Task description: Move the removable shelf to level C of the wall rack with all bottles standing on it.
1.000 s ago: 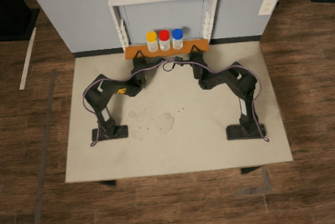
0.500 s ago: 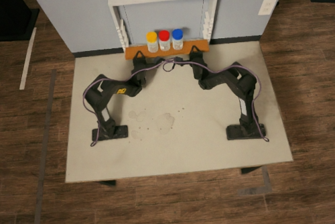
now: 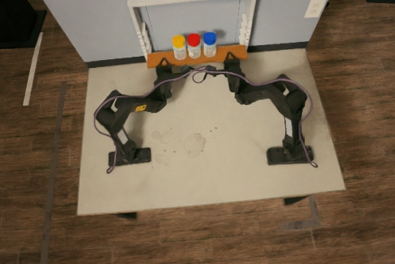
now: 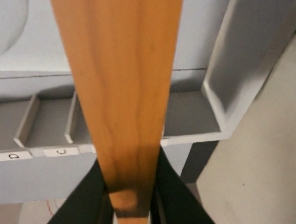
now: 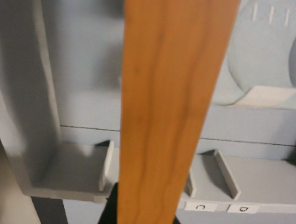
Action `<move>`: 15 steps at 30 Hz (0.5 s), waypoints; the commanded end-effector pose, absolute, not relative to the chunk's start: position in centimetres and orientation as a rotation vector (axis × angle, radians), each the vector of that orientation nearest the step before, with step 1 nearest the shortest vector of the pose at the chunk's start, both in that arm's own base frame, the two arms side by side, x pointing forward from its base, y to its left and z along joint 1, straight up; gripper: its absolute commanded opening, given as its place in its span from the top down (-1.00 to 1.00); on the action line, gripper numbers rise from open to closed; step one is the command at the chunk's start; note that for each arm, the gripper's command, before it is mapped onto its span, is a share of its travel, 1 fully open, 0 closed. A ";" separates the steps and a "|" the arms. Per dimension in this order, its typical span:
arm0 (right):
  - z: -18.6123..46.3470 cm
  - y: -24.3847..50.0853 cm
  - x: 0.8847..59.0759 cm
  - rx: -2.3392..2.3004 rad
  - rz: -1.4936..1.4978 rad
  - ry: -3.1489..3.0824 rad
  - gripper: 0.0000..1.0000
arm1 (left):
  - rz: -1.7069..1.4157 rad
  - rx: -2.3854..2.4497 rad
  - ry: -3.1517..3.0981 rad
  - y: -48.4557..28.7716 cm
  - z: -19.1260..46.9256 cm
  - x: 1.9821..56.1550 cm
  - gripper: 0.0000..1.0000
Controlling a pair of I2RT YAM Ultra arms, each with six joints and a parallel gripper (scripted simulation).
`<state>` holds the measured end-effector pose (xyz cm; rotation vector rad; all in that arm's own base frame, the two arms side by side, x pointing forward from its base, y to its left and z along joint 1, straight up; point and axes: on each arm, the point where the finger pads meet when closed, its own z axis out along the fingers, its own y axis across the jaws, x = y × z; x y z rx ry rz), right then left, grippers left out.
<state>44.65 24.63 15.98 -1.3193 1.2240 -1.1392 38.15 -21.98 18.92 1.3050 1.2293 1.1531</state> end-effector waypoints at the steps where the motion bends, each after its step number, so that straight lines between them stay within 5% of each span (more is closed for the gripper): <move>1: 21.0 24.6 45.0 -1.230 -1.176 1.176 1.00 | 1.179 1.228 1.179 -22.2 23.7 38.4 1.00; 15: 23.2 24.6 45.0 -1.230 -1.176 1.176 1.00 | 1.179 1.228 1.179 -22.2 25.8 38.4 1.00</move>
